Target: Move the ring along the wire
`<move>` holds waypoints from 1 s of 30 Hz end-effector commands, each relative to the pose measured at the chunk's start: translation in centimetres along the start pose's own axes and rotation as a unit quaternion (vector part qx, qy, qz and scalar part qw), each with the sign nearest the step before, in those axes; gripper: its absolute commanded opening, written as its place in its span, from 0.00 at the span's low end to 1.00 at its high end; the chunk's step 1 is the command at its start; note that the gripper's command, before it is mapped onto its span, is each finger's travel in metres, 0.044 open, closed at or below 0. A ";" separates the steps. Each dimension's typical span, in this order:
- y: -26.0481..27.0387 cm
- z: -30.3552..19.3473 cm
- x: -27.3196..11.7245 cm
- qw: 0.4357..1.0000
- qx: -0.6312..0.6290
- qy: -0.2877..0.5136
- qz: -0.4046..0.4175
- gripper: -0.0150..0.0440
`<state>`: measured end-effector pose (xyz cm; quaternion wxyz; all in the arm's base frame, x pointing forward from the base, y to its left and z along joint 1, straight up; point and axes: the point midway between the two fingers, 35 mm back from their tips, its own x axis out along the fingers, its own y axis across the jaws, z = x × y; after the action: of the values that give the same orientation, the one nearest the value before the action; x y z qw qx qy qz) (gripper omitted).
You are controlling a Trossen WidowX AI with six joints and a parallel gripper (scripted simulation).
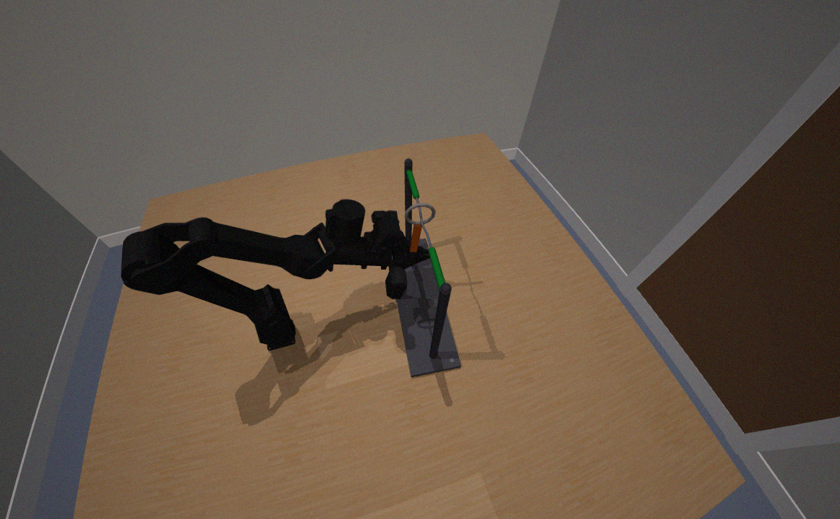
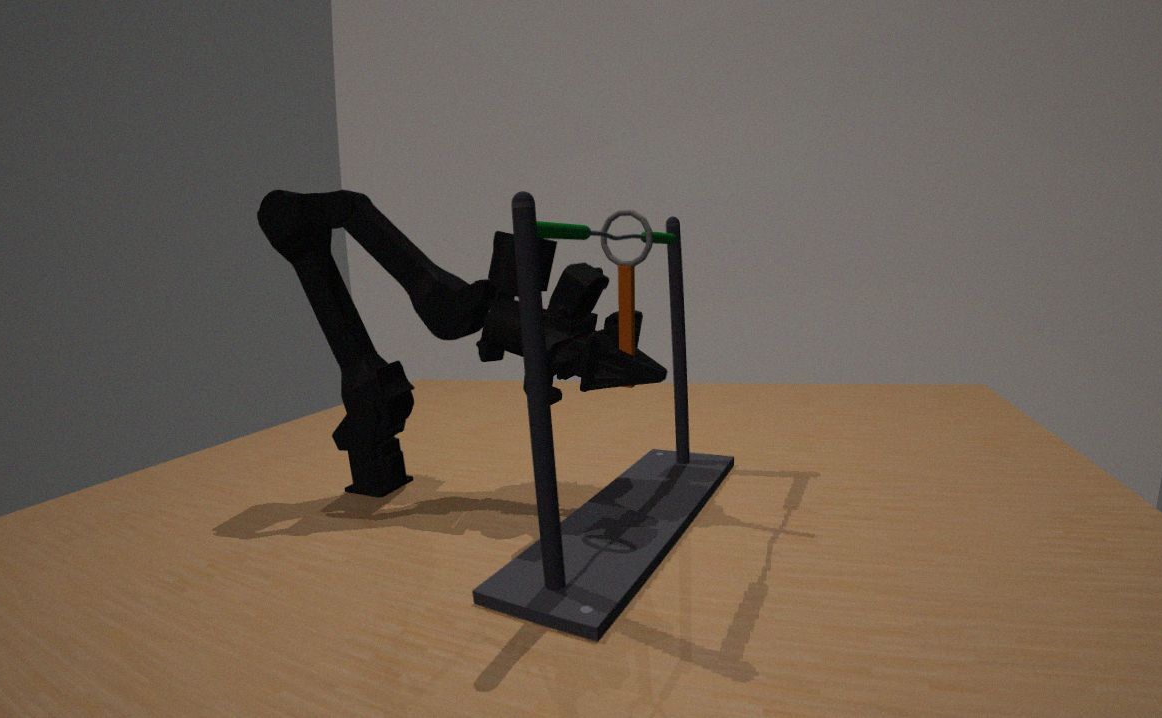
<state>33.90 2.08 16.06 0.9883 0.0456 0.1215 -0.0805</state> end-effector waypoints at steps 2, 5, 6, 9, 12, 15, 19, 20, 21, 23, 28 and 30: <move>0.4 0.2 0.1 1.000 0.002 -0.002 -0.002 0.00; 0.6 0.2 0.1 1.000 -0.002 -0.002 0.000 0.00; 0.7 0.2 0.1 1.000 -0.003 -0.002 0.001 0.00; 0.9 0.2 0.1 1.000 -0.008 -0.002 0.003 0.00; 1.1 0.2 0.1 1.000 -0.014 -0.002 0.007 0.00; 1.3 0.2 0.1 1.000 -0.019 -0.002 0.009 0.00; 1.6 0.2 0.1 1.000 -0.025 -0.002 0.013 0.00; 1.7 0.2 0.1 1.000 -0.026 -0.002 0.013 0.00; 1.7 0.2 0.1 1.000 -0.027 -0.002 0.014 0.00; 1.9 0.1 0.1 0.999 -0.029 -0.002 0.015 0.00; 2.3 0.1 0.1 0.999 -0.033 -0.002 0.018 0.00; 2.4 0.1 0.1 0.999 -0.034 -0.002 0.018 0.00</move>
<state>34.32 4.32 16.16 0.9905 0.0180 0.1235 -0.0570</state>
